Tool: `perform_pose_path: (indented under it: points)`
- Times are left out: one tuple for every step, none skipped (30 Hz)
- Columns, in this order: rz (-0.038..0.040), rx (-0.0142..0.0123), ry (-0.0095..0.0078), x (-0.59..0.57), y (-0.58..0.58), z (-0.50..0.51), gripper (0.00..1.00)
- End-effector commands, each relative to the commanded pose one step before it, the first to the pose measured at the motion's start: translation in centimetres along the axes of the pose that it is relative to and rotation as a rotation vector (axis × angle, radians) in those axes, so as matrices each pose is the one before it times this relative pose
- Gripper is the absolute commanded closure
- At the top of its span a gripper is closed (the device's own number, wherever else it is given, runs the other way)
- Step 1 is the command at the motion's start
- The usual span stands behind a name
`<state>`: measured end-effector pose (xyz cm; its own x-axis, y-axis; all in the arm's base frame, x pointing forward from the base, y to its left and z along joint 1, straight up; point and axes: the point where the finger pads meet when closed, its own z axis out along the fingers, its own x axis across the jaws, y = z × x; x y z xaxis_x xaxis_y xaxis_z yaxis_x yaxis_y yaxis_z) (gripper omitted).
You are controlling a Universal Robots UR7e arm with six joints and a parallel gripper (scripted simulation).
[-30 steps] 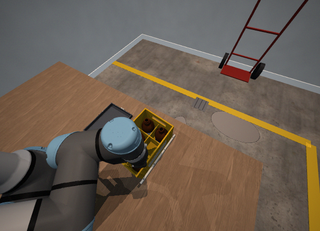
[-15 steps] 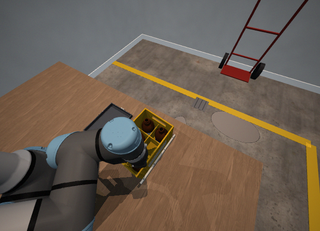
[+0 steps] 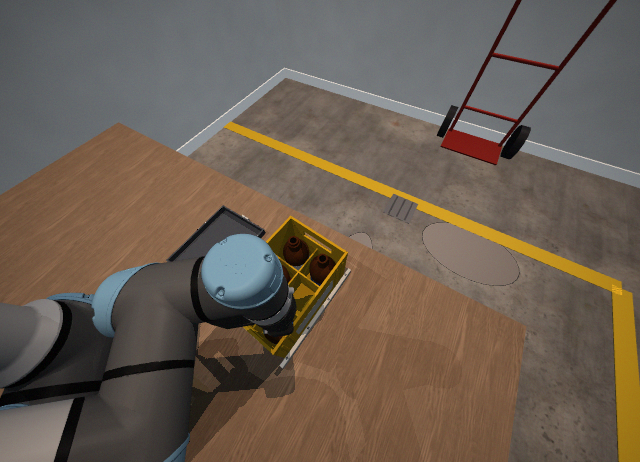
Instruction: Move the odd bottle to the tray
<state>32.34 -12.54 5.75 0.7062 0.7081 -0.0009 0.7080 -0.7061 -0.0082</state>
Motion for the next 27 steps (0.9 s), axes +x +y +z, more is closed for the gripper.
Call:
perform_pose_path:
  points:
    - [0.00000,-0.00125,0.00010,0.002,0.039,-0.032,1.00]
    - [0.00000,0.00000,0.00000,0.000,0.000,0.000,1.00]
    - [0.00000,0.00000,0.00000,0.000,0.000,0.000,1.00]
    - [0.00000,0.00000,0.00000,0.000,0.000,0.000,1.00]
    - [0.00000,0.00000,0.00000,0.000,0.000,0.000,1.00]
    - [0.00000,0.00000,0.00000,0.000,0.000,0.000,1.00]
    - [0.00000,0.00000,0.00000,0.000,0.000,0.000,0.00]
    - [0.00000,0.00000,0.00000,0.000,0.000,0.000,0.00]
    - [0.00000,0.00000,0.00000,0.000,0.000,0.000,0.00]
    - [0.00000,0.00000,0.00000,0.000,0.000,0.000,0.00]
    - [0.00000,0.00000,0.00000,0.000,0.000,0.000,0.00]
    - [0.00000,0.00000,0.00000,0.000,0.000,0.000,0.00]
    - [0.00000,0.00000,0.00000,0.000,0.000,0.000,0.00]
    - [0.00000,0.00000,0.00000,0.000,0.000,0.000,0.00]
    - [0.00000,0.00000,0.00000,0.000,0.000,0.000,0.00]
    - [0.00000,0.00000,0.00000,0.000,0.000,0.000,0.00]
    - [0.00000,0.00000,0.00000,0.000,0.000,0.000,0.00]
    - [0.00000,0.00000,0.00000,0.000,0.000,0.000,0.00]
    - [0.00000,0.00000,0.00000,0.000,0.000,0.000,0.00]
    - [0.00000,0.00000,0.00000,0.000,0.000,0.000,0.00]
    - [0.00000,0.00000,0.00000,0.000,0.000,0.000,0.00]
    - [0.00000,0.00000,0.00000,0.000,0.000,0.000,0.00]
    - [0.00000,0.00000,0.00000,0.000,0.000,0.000,0.00]
    - [0.00000,0.00000,0.00000,0.000,0.000,0.000,0.00]
    - [0.00000,0.00000,0.00000,0.000,0.000,0.000,0.00]
    - [0.00000,0.00000,0.00000,0.000,0.000,0.000,0.00]
    - [0.00000,0.00000,0.00000,0.000,0.000,0.000,0.00]
